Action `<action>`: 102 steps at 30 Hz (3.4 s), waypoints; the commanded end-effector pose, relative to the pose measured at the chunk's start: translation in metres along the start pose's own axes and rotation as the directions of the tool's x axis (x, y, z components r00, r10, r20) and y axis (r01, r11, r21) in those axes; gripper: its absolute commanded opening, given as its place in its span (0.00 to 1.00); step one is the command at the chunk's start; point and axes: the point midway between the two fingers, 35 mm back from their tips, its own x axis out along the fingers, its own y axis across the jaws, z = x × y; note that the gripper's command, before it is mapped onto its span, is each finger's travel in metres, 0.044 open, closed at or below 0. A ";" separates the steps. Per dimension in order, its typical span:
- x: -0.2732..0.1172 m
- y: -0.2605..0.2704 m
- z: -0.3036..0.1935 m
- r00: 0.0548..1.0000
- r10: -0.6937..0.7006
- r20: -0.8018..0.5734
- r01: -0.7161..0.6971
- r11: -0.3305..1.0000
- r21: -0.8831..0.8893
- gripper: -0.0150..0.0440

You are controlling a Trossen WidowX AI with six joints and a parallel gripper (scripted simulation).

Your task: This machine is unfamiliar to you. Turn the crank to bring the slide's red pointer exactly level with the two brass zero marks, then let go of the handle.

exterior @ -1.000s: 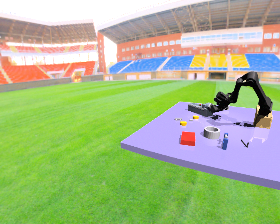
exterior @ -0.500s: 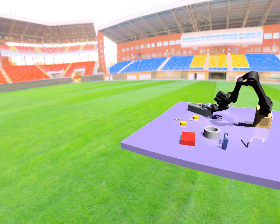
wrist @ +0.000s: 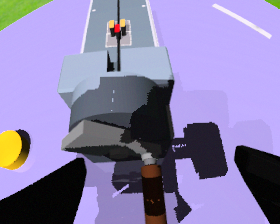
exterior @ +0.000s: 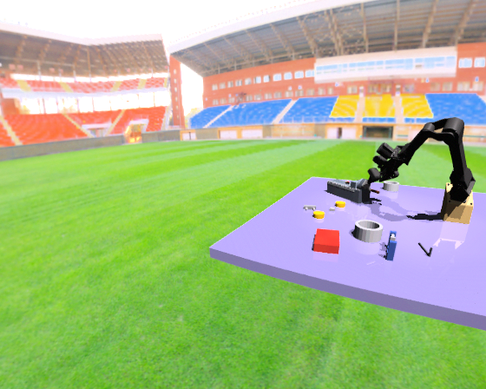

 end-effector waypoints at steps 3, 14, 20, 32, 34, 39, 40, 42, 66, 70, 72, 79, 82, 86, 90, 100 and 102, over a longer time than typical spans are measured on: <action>-0.040 0.003 0.042 1.000 0.010 0.019 -0.010 1.000 -0.005 1.00; -0.047 0.005 0.076 0.999 0.043 -0.016 -0.044 0.997 -0.063 1.00; -0.031 0.006 0.097 0.995 0.082 -0.055 -0.088 0.988 -0.125 1.00; 0.002 0.000 0.132 0.979 0.165 -0.122 -0.191 0.952 -0.239 1.00; 0.007 -0.002 0.137 0.975 0.180 -0.132 -0.209 0.944 -0.256 1.00; 0.017 -0.005 0.144 0.968 0.203 -0.147 -0.237 0.930 -0.282 1.00; 0.021 -0.005 0.141 0.968 0.204 -0.147 -0.239 0.929 -0.283 1.00; 0.035 -0.006 0.131 0.967 0.207 -0.149 -0.243 0.927 -0.287 1.00; 0.060 -0.007 0.110 0.964 0.215 -0.154 -0.253 0.922 -0.293 1.00; 0.046 -0.007 0.126 0.966 0.212 -0.149 -0.248 0.922 -0.297 1.00; 0.035 -0.007 0.136 0.966 0.210 -0.149 -0.247 0.922 -0.298 1.00; 0.017 -0.007 0.145 0.970 0.196 -0.143 -0.231 0.929 -0.291 1.00; 0.009 -0.007 0.139 0.977 0.170 -0.126 -0.199 0.941 -0.274 1.00; -0.002 -0.007 0.129 0.985 0.136 -0.103 -0.158 0.956 -0.249 1.00; -0.014 -0.002 0.117 0.990 0.111 -0.083 -0.126 0.970 -0.208 1.00; -0.042 0.004 0.084 0.998 0.052 -0.028 -0.055 0.994 -0.099 1.00; -0.048 0.004 0.076 0.999 0.041 -0.016 -0.042 0.996 -0.076 1.00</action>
